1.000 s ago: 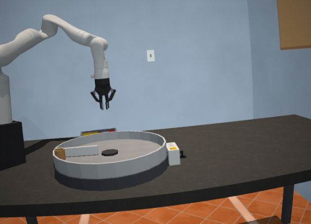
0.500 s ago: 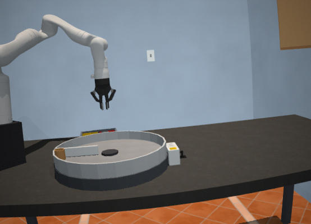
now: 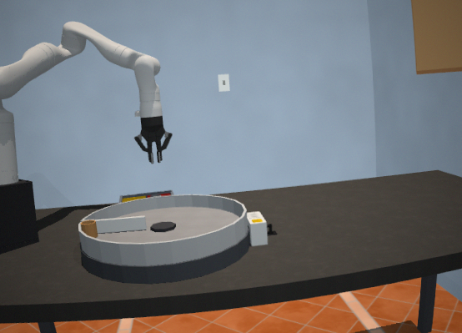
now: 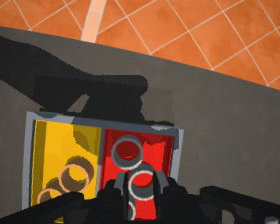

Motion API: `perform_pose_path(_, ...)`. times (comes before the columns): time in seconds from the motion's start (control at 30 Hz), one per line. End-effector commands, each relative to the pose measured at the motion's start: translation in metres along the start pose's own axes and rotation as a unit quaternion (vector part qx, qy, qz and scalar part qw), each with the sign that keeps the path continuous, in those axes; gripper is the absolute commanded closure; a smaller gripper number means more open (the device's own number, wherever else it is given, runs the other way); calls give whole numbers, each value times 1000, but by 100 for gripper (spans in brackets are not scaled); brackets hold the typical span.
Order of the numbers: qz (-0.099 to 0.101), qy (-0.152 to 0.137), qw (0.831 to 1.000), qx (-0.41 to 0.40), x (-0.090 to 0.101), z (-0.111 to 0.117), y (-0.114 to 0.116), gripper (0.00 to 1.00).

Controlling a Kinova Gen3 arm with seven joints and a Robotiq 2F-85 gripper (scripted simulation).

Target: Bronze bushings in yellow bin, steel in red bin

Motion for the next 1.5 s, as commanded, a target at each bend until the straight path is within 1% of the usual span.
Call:
perform_pose_path(0.0,-1,1,1000,0,1,0,0,81)
perform_pose_path(0.33,-1,1,1000,0,1,0,0,81)
perform_pose_path(0.37,-1,1,1000,-2,0,-10,-5,82)
perform_pose_path(0.5,-1,1,1000,-8,-1,-51,-27,82)
perform_pose_path(0.67,-1,1,1000,-8,-1,-51,-27,82)
perform_pose_path(0.83,-1,1,1000,-16,-4,-101,-54,82)
perform_pose_path(0.93,-1,1,1000,-16,-4,-101,-54,82)
perform_pose_path(1.07,-1,1,1000,-23,-6,-142,-76,82)
perform_pose_path(1.13,-1,1,1000,-23,-6,-142,-76,82)
perform_pose_path(1.17,-1,1,1000,-24,-6,-152,-82,82)
perform_pose_path(1.27,-1,1,1000,-24,-6,-152,-82,82)
perform_pose_path(1.43,-1,1,999,-33,-8,-203,-109,82)
perform_pose_path(1.47,-1,1,999,-33,-8,-203,-109,82)
Point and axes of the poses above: the point where the finger pads meet when closed, its own x axis back along the fingers, its own y axis across the jaws, z = x × y, the point moved 8 cm from there along x, back along the fingers, and after that the axes turned 4 degrees about -x, right-handed, at the moved point
